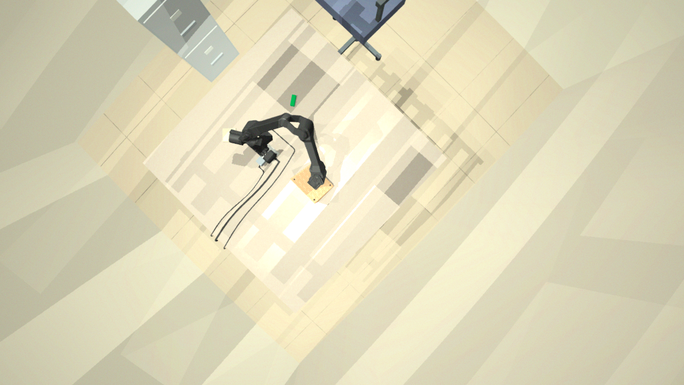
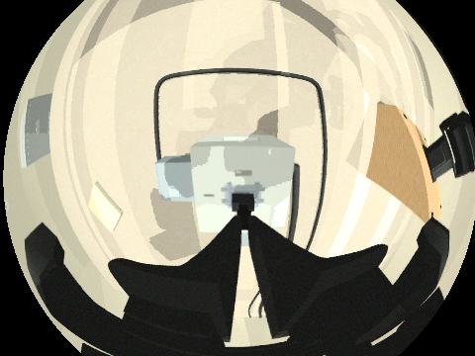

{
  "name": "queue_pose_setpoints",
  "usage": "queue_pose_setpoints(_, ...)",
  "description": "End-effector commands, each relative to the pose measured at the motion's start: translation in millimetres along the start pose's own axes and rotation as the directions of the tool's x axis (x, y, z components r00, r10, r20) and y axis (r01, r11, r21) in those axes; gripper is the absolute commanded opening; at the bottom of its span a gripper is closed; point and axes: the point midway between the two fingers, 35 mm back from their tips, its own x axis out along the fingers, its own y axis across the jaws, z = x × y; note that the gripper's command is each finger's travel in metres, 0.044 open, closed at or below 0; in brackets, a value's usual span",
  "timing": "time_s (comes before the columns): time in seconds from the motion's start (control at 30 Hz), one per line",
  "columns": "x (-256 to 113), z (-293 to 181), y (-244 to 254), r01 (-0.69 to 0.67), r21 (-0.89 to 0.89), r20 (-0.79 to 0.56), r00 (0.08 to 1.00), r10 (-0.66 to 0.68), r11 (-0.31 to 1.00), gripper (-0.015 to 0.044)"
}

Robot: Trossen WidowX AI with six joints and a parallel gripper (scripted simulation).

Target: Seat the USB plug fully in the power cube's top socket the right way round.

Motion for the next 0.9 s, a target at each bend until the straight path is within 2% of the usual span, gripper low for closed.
queue_pose_setpoints(0.0,2.2,1.0,0.1,0.0,-0.004,0.004,1.0,0.0,1.0,0.0)
queue_pose_setpoints(0.8,2.2,1.0,0.1,0.0,-0.004,0.004,1.0,0.0,1.0,0.0)
queue_pose_setpoints(0.87,0.2,-0.1,0.0,0.0,0.0,0.0,1.0,0.0,1.0,0.0052)
